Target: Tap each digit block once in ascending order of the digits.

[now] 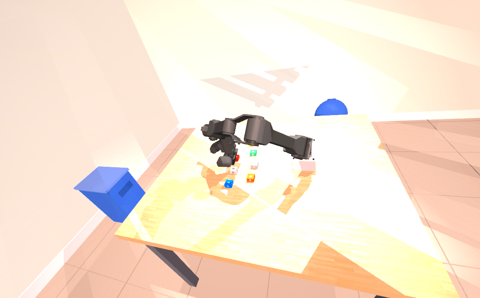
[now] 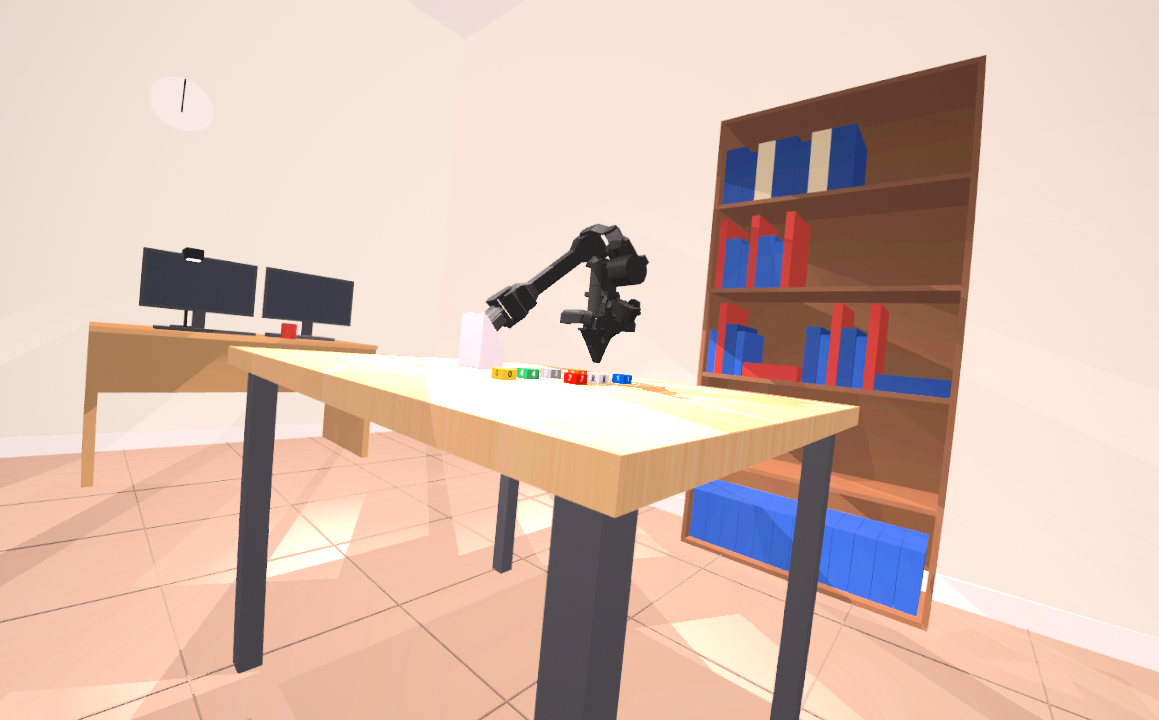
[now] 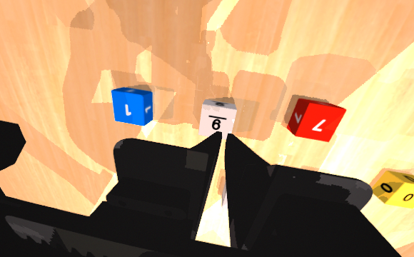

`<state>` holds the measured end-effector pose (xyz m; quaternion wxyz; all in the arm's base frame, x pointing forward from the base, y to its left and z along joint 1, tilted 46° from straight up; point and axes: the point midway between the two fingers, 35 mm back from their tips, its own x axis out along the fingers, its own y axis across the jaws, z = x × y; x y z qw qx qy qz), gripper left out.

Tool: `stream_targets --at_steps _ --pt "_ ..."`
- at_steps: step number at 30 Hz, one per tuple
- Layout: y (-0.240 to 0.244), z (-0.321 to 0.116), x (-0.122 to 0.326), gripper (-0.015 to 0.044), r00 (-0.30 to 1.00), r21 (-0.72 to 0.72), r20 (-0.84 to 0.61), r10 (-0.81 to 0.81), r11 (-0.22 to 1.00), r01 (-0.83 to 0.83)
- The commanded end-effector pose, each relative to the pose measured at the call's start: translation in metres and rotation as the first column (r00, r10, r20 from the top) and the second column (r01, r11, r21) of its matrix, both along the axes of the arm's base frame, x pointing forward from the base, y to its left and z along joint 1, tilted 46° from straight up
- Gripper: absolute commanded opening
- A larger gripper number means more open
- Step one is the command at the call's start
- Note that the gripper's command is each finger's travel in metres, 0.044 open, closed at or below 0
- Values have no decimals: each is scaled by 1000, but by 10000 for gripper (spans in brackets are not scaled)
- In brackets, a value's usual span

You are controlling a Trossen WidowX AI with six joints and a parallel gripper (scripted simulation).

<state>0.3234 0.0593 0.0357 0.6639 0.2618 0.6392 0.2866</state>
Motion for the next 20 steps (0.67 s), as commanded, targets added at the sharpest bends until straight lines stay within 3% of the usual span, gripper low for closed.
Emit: stream_targets --at_steps 1,9,13,20 --pt "1 13 -4 72 1000 -3 -3 10 1000 -10" --pt "33 128 -60 282 1000 -2 -5 9 1000 -9" --pt "41 161 -90 387 1000 0 -7 10 1000 -10" --pt "42 161 -91 400 1000 0 -7 10 1000 -10"
